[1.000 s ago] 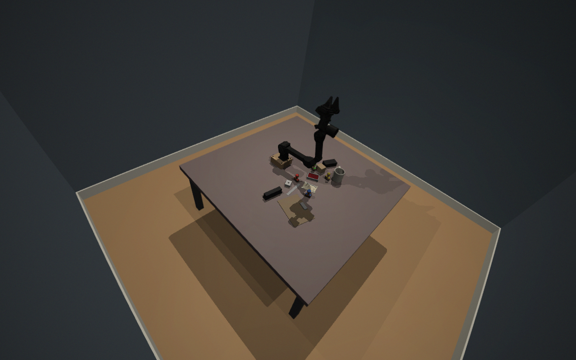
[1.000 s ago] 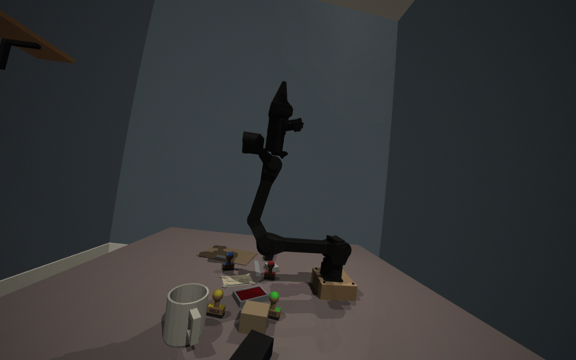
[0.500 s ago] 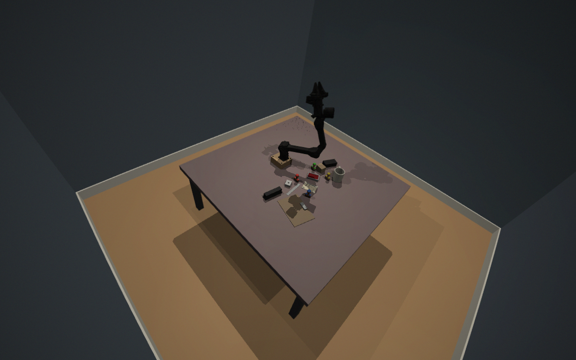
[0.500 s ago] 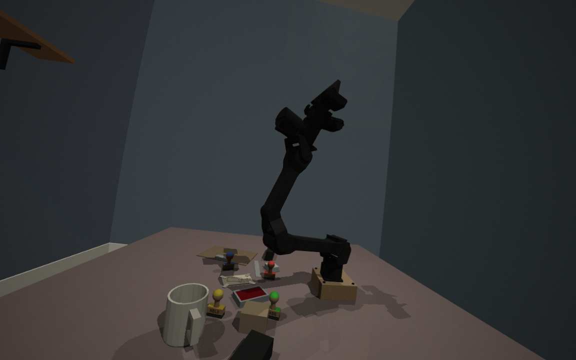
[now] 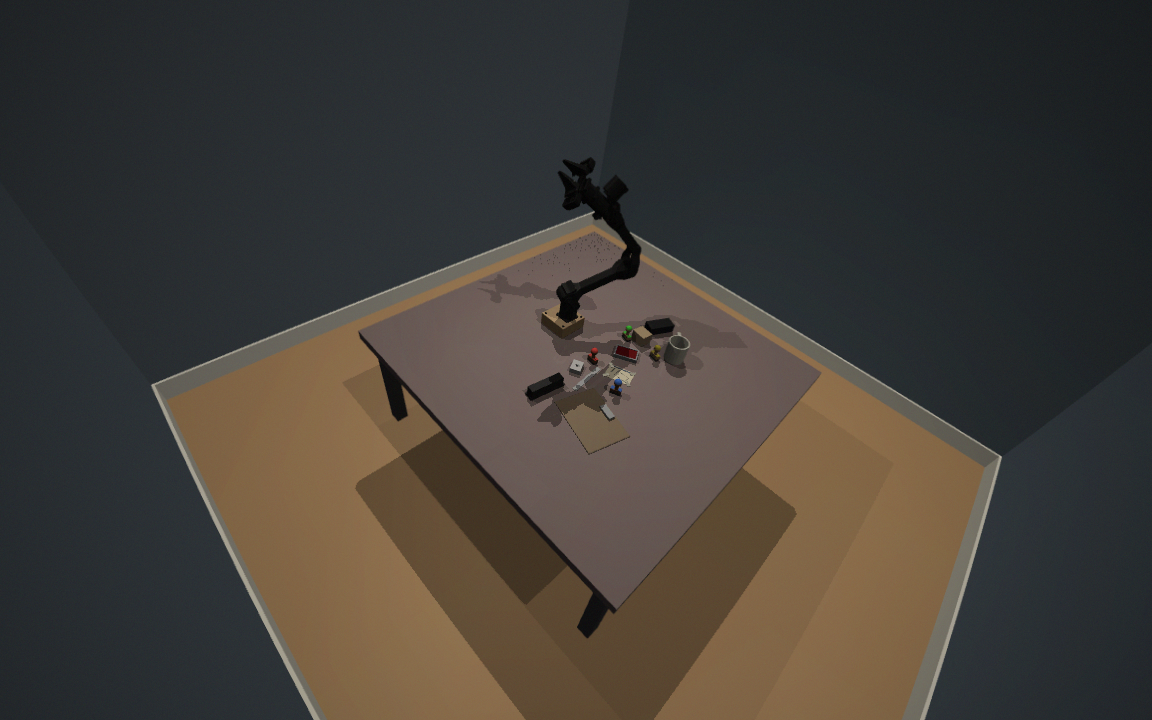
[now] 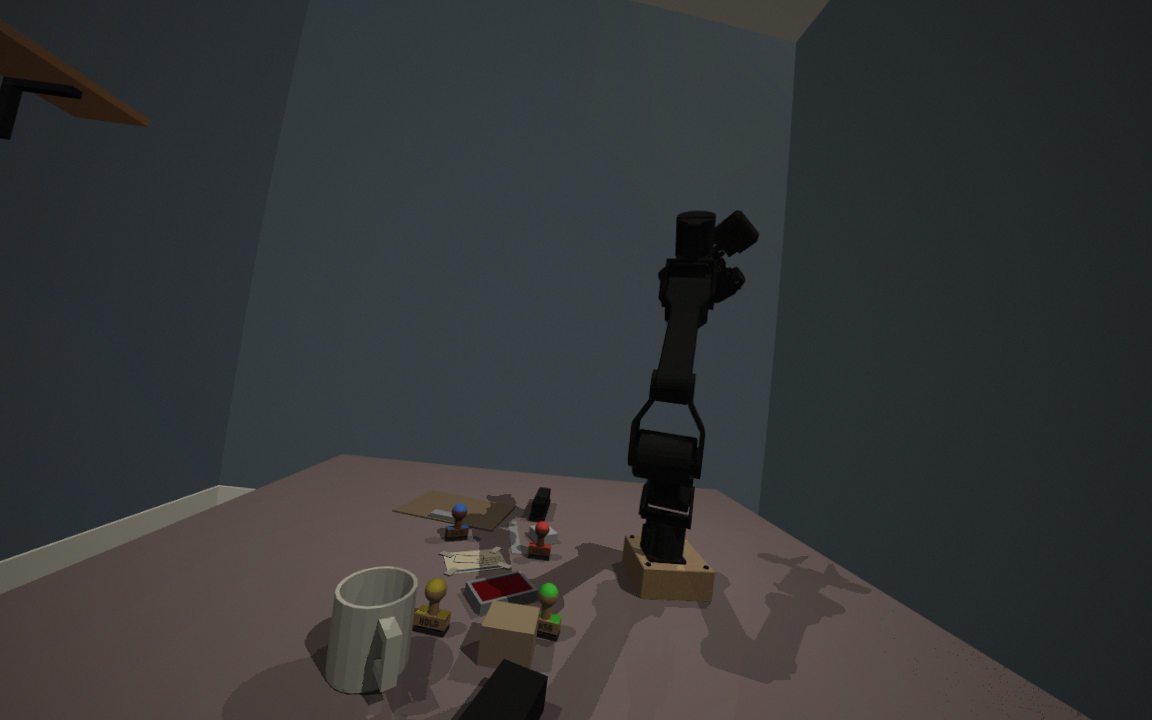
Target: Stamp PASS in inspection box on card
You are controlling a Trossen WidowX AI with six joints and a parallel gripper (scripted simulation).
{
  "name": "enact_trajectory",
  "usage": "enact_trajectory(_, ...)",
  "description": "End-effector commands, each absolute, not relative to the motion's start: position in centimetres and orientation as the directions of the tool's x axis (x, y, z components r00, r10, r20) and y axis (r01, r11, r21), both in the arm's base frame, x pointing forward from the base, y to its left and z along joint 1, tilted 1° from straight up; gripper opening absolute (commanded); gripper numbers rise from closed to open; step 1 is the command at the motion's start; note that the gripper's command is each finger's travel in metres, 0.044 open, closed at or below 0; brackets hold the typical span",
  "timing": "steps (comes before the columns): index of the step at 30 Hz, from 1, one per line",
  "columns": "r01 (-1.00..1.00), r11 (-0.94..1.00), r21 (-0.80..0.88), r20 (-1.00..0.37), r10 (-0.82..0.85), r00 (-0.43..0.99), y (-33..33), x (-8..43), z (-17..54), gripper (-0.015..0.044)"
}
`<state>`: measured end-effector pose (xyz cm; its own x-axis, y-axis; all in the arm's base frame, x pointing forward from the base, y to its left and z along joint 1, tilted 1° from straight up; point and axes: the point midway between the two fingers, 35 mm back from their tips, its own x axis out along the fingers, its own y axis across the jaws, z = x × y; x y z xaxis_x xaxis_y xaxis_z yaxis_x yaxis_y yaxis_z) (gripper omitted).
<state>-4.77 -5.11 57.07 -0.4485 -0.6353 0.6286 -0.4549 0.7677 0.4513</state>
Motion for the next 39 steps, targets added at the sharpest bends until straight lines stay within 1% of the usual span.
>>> enact_trajectory(1, -0.514, 0.593, 0.620, 0.493, -0.804, -0.332, -11.0, -4.7, 54.6, 0.0213)
enact_trajectory(6, -0.512, 0.336, 0.791, 0.319, -0.940, -0.123, -17.1, -1.9, 51.1, 0.0213)
enact_trajectory(11, -0.402, 0.072, 0.913, 0.131, -0.984, 0.121, -21.4, 3.4, 47.0, 0.0213)
enact_trajectory(16, -0.184, -0.136, 0.973, -0.062, -0.930, 0.361, -23.2, 10.1, 42.4, 0.0213)
enact_trajectory(21, 0.105, -0.236, 0.966, -0.254, -0.790, 0.558, -22.3, 17.1, 37.4, 0.0213)
enact_trajectory(25, 0.348, -0.215, 0.913, -0.401, -0.632, 0.663, -19.6, 22.2, 33.4, 0.0213)
enact_trajectory(30, 0.604, -0.061, 0.795, -0.572, -0.408, 0.712, -14.2, 27.2, 28.3, 0.0213)
enact_trajectory(35, 0.746, 0.202, 0.635, -0.721, -0.191, 0.666, -7.4, 30.0, 23.3, 0.0213)
enact_trajectory(39, 0.747, 0.450, 0.490, -0.821, -0.048, 0.568, -1.5, 30.4, 19.6, 0.0213)
